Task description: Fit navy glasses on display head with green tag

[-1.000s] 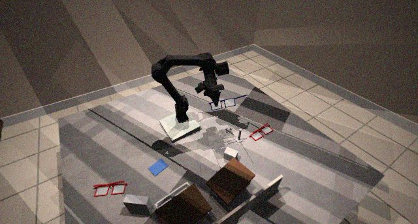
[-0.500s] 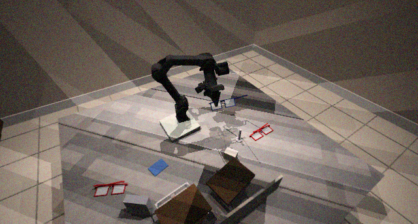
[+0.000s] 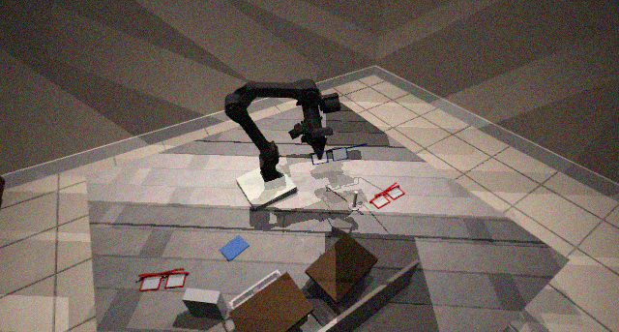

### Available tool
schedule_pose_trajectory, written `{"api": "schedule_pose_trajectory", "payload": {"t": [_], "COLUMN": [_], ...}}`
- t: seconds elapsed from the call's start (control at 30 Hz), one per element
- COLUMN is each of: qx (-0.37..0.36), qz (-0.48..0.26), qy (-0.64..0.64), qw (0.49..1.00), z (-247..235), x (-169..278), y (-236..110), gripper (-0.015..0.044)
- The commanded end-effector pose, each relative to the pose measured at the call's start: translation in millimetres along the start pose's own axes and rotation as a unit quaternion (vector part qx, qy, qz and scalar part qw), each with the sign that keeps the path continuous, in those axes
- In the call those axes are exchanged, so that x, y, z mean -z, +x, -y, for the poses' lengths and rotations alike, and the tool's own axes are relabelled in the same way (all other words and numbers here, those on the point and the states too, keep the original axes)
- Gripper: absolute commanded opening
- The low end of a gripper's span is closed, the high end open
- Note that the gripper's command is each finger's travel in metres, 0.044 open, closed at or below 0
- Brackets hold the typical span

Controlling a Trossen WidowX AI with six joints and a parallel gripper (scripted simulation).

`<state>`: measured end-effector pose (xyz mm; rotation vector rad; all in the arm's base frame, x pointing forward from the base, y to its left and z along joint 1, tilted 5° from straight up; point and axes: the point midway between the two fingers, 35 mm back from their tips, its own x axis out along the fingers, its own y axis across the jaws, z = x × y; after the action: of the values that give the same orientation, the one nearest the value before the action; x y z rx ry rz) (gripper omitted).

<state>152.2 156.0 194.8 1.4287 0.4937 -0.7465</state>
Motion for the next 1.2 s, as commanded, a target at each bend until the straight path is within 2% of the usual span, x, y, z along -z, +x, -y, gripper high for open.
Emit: {"api": "schedule_pose_trajectory", "payload": {"t": [0.0,0.57,1.17], "qx": [0.019,0.114,0.215], "qz": [0.015,0.068,0.071], "qy": [-0.015,-0.081,-0.131], "qw": [1.000,0.988,0.965], "z": [-4.3,-21.2,-37.6], "x": [-2.8,-25.4,-58.1], "y": [7.4,44.5,81.5], "gripper": [0.0000,0.0000,0.0000]}}
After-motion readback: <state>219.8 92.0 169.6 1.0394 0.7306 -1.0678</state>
